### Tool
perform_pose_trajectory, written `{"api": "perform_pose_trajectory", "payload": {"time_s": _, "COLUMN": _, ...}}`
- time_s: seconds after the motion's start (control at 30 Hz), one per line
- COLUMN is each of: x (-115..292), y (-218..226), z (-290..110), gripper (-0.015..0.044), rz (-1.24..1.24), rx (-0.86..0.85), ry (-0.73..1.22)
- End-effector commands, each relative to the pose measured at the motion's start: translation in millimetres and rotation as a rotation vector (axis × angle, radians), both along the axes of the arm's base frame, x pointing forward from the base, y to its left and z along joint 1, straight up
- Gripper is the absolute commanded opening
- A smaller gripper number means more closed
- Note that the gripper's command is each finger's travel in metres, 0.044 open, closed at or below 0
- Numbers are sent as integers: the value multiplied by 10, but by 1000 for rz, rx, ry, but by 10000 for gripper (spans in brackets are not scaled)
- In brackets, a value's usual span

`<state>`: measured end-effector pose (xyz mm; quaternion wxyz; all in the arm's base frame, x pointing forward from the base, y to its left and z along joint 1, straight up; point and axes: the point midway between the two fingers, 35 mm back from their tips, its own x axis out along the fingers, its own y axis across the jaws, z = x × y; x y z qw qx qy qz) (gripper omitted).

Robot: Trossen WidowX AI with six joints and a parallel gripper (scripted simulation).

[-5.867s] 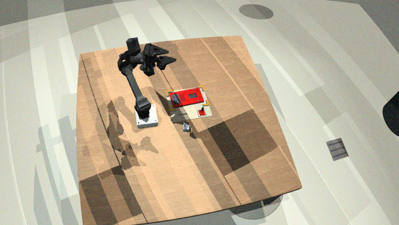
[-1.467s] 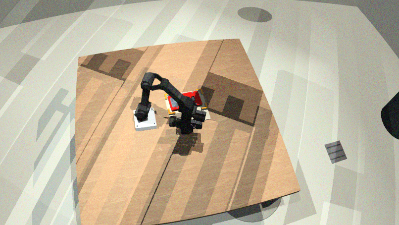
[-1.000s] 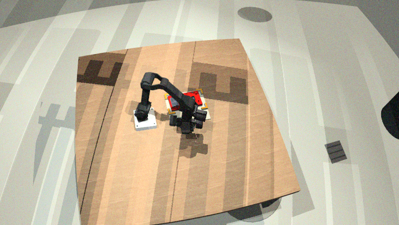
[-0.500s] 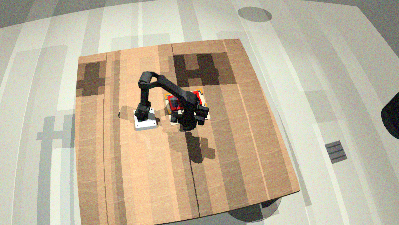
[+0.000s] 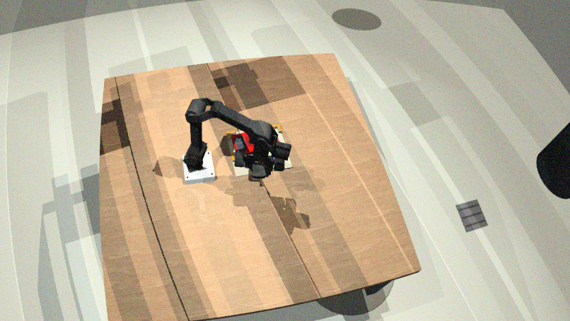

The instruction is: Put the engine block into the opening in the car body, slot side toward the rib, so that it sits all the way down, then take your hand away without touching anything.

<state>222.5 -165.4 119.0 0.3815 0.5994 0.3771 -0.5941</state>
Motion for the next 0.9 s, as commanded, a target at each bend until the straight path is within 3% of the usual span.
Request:
{"api": "perform_pose_trajectory", "payload": {"time_s": 0.0, "x": -25, "y": 1, "z": 161, "gripper": 0, "rz": 3, "rx": -9, "ry": -7}}
{"api": "perform_pose_trajectory", "payload": {"time_s": 0.23, "x": -33, "y": 12, "z": 229, "gripper": 0, "rz": 26, "rx": -9, "ry": -7}}
{"api": "perform_pose_trajectory", "payload": {"time_s": 0.87, "x": 214, "y": 188, "z": 140, "gripper": 0, "rz": 678, "rx": -17, "ry": -2}}
